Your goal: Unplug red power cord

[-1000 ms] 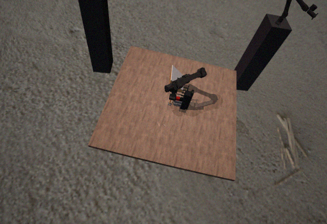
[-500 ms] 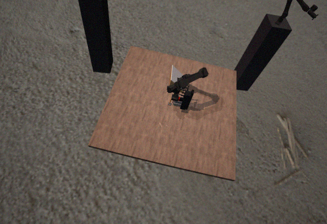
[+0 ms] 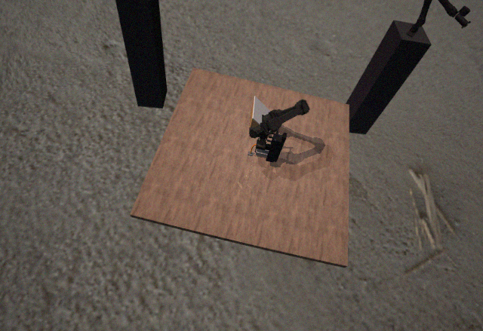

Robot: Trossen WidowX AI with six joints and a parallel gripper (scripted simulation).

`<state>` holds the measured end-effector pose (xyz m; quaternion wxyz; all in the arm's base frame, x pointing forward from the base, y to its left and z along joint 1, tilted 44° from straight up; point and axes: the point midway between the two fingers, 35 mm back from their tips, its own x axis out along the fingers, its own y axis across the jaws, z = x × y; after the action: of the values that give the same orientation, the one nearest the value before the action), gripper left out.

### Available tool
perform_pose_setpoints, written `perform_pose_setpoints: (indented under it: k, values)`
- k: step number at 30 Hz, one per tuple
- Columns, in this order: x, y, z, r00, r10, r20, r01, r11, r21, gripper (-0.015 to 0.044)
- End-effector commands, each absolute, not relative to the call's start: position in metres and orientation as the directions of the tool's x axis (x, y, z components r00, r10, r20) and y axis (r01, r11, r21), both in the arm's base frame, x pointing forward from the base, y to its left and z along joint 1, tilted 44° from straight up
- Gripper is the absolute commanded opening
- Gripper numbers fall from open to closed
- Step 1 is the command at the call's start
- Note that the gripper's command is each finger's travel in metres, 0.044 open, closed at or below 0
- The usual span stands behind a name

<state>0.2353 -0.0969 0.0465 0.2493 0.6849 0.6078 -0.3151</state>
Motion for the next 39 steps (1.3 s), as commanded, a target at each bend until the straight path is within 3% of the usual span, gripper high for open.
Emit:
perform_pose_setpoints:
  k: [1, 13, 17, 25, 39]
  values:
    - [0.235, -0.093, 0.044, 0.064, 0.681, -0.729, 0.989, -0.142, -0.046, 0.0160]
    - [0.235, -0.087, 0.038, 0.064, 0.682, -0.729, 0.989, -0.142, -0.046, 0.0160]
    - [0.236, -0.089, 0.039, 0.063, 0.676, -0.735, 0.990, -0.137, -0.041, 0.0055]
    - [0.236, -0.089, 0.039, 0.063, 0.676, -0.735, 0.990, -0.137, -0.041, 0.0002]
    - [0.235, -0.104, 0.027, 0.063, 0.675, -0.735, 0.989, -0.138, -0.042, 0.0000]
